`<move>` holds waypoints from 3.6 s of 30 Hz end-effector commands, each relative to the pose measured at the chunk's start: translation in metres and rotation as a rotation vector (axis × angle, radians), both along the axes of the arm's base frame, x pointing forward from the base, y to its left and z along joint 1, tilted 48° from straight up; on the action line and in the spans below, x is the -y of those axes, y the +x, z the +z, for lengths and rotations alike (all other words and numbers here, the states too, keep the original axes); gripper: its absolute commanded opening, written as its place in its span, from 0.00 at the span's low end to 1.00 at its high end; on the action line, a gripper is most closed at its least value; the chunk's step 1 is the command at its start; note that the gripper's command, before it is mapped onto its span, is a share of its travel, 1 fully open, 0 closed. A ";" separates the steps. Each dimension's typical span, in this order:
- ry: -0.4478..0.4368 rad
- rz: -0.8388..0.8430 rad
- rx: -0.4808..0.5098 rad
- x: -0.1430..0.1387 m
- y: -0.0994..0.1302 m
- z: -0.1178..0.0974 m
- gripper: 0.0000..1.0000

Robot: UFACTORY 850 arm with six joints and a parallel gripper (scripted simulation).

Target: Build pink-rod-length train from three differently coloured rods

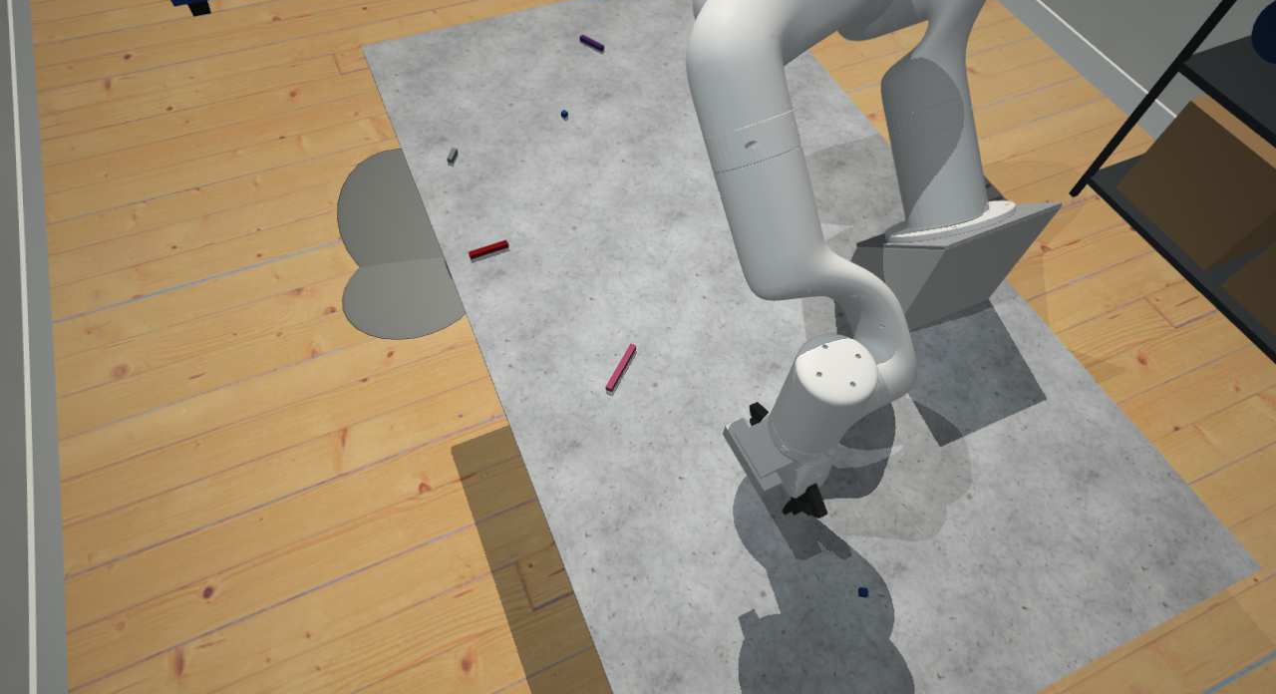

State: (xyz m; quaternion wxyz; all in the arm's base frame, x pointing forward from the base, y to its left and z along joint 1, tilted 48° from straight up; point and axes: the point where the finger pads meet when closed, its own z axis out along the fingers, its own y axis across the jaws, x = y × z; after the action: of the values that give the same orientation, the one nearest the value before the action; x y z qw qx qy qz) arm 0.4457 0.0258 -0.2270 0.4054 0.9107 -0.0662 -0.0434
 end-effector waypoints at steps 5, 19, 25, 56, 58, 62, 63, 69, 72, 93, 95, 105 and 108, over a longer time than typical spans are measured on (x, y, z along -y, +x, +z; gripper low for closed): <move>-0.041 -0.182 0.219 -0.018 0.002 -0.016 1.00; -0.093 -0.448 0.513 -0.042 0.000 -0.039 1.00; -0.115 -0.568 0.645 -0.052 -0.002 -0.049 1.00; -0.225 -1.169 1.290 -0.104 -0.021 -0.099 1.00; -0.232 -1.209 1.333 -0.107 -0.023 -0.103 1.00; -0.247 -1.291 1.418 -0.113 -0.026 -0.109 1.00; -0.251 -1.312 1.439 -0.115 -0.027 -0.111 1.00; -0.268 -1.403 1.533 -0.122 -0.032 -0.118 1.00; -0.276 -1.441 1.572 -0.125 -0.034 -0.121 1.00; -0.280 -1.461 1.593 -0.126 -0.035 -0.123 0.24; -0.280 -1.461 1.593 -0.126 -0.035 -0.123 0.24; -0.280 -1.461 1.593 -0.126 -0.035 -0.123 0.24; -0.280 -1.461 1.593 -0.126 -0.035 -0.123 0.24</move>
State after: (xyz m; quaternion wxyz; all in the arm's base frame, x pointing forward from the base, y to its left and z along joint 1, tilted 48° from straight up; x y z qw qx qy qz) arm 0.4097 0.1511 -0.3506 0.2236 0.3640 -0.8390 0.3369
